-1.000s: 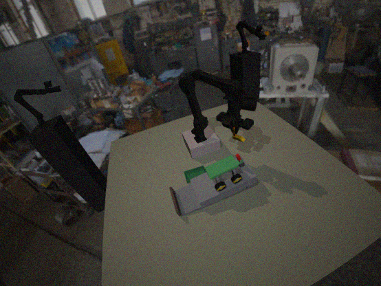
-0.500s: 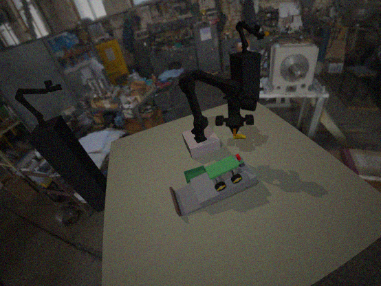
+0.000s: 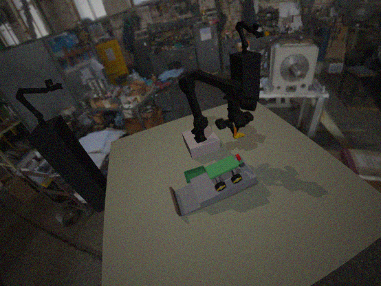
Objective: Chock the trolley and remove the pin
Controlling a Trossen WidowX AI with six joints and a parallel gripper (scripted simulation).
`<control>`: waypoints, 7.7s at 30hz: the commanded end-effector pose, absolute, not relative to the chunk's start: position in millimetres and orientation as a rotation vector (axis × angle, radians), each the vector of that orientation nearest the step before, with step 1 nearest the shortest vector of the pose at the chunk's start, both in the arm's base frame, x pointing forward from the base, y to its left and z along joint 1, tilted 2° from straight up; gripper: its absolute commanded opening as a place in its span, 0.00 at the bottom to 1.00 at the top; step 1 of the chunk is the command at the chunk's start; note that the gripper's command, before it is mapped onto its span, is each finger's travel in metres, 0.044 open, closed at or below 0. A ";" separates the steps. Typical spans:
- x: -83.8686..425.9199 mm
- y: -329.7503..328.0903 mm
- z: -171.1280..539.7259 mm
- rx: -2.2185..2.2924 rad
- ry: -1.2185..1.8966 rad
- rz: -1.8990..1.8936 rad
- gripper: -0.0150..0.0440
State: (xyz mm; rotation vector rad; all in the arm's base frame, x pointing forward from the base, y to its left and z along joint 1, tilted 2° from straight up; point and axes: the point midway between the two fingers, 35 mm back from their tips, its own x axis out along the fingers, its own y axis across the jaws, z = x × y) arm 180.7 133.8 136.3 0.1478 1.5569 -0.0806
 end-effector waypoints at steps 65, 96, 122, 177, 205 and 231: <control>219.1 -77.9 116.1 0.078 1.557 -0.036 0.25; 233.0 -171.8 107.8 0.159 1.550 0.046 0.25; 263.3 -174.5 74.9 0.159 1.547 0.046 0.25; 267.9 -133.6 45.6 0.162 1.547 0.049 0.25; 265.0 -142.2 76.2 0.161 1.547 0.048 0.58; 291.7 -113.9 122.7 0.261 1.472 -0.059 0.58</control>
